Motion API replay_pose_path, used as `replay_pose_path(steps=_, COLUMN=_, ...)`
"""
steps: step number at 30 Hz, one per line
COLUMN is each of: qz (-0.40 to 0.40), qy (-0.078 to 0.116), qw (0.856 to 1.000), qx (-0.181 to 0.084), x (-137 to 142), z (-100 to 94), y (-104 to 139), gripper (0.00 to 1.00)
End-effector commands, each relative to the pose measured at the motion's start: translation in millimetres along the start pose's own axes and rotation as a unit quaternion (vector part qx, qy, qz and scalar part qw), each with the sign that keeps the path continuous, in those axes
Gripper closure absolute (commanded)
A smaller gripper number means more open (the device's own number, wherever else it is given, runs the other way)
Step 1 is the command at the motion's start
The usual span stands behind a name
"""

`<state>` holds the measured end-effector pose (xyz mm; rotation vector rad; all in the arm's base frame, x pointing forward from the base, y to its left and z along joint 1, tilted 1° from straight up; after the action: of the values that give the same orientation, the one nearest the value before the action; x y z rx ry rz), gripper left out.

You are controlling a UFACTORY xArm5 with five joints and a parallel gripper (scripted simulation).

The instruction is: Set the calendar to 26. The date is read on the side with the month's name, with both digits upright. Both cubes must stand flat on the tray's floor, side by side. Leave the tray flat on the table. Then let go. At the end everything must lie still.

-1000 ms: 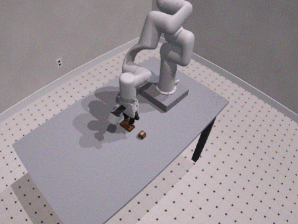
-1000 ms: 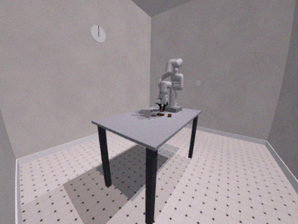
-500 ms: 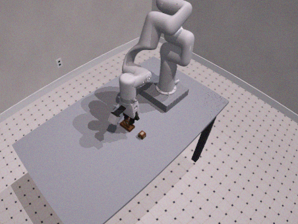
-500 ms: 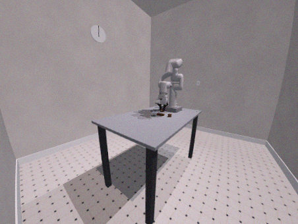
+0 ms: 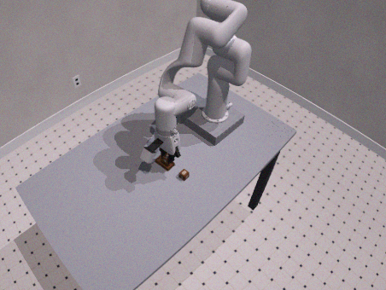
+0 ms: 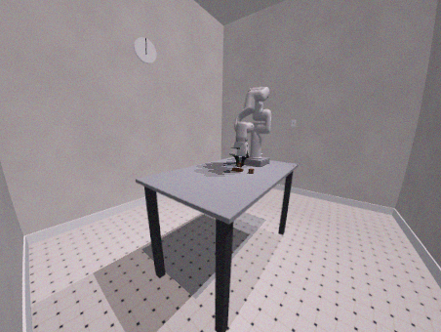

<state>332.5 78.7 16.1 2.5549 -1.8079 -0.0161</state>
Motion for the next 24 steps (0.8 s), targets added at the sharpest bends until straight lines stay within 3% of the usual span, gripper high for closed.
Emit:
replay_pose_path(steps=1, qz=0.000, qy=0.000, qw=1.000, qx=0.002, x=0.1, z=2.3, y=-1.3, gripper=0.73)
replay_pose_path(steps=24, qz=0.000, qy=0.000, qw=1.000, qx=0.002, x=0.1, z=10.4, y=-1.3, gripper=0.73)
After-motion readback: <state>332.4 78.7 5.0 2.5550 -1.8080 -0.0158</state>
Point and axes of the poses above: the point where the finger pads meet when closed, its own z axis out along the fingers, its own x axis across the jaws, y = z × x, the point moved 1 cm from there along -z, back along the fingers, and after that the axes turned 8 degrees about -z, right-handed, at the moved point
